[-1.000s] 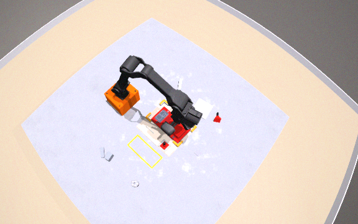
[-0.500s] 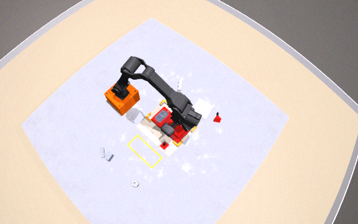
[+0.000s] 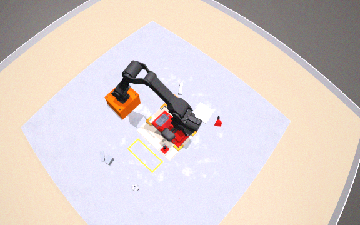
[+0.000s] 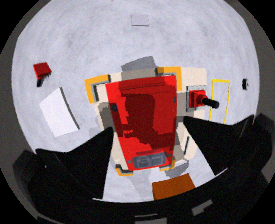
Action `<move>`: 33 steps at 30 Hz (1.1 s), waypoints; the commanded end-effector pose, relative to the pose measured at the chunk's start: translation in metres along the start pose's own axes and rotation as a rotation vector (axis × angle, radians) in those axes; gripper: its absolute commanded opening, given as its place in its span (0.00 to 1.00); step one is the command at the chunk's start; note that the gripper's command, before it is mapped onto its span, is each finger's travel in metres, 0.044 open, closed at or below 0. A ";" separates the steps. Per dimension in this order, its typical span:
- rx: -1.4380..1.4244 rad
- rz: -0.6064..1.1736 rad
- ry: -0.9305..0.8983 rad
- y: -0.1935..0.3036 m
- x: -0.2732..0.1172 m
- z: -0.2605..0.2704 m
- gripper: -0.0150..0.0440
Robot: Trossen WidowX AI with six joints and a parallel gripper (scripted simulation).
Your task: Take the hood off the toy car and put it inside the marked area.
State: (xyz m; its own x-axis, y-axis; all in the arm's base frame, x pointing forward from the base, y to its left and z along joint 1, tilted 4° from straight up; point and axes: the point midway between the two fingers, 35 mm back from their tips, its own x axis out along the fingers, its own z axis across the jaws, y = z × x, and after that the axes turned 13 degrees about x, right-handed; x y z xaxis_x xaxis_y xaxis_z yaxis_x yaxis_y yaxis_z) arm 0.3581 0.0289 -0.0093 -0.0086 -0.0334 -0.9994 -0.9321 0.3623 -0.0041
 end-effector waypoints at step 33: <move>-0.007 0.016 0.003 0.005 0.019 -0.001 1.00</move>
State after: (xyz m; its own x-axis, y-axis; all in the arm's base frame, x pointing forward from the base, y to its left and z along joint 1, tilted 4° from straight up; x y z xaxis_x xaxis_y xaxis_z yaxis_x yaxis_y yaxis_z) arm 0.3560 0.0283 -0.0238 -0.0151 -0.0340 -0.9993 -0.9321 0.3623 0.0017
